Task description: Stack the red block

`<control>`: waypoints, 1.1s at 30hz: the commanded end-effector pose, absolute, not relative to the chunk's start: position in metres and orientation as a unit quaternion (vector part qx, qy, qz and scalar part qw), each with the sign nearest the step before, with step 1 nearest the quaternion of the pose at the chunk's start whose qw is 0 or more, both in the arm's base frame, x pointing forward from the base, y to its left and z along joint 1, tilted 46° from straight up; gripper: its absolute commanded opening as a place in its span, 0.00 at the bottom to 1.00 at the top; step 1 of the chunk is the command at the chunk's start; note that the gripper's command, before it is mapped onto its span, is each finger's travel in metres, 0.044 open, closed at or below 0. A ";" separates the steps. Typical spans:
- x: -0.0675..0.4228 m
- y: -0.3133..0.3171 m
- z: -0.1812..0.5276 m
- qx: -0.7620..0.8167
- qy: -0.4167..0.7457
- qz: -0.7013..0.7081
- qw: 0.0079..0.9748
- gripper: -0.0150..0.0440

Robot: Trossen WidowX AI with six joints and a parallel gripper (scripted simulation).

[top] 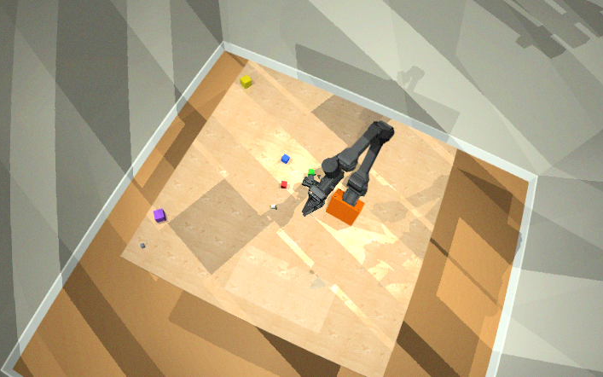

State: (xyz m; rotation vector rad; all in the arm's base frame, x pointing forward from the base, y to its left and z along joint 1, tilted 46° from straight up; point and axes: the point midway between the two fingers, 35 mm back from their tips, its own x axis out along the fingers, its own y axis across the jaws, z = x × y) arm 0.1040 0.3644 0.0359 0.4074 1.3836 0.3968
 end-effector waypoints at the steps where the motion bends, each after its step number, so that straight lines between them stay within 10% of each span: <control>1: 0.146 0.345 0.022 0.144 0.604 0.144 0.771 1.00; 33: 0.318 0.079 -0.048 -0.287 0.634 -0.102 0.711 1.00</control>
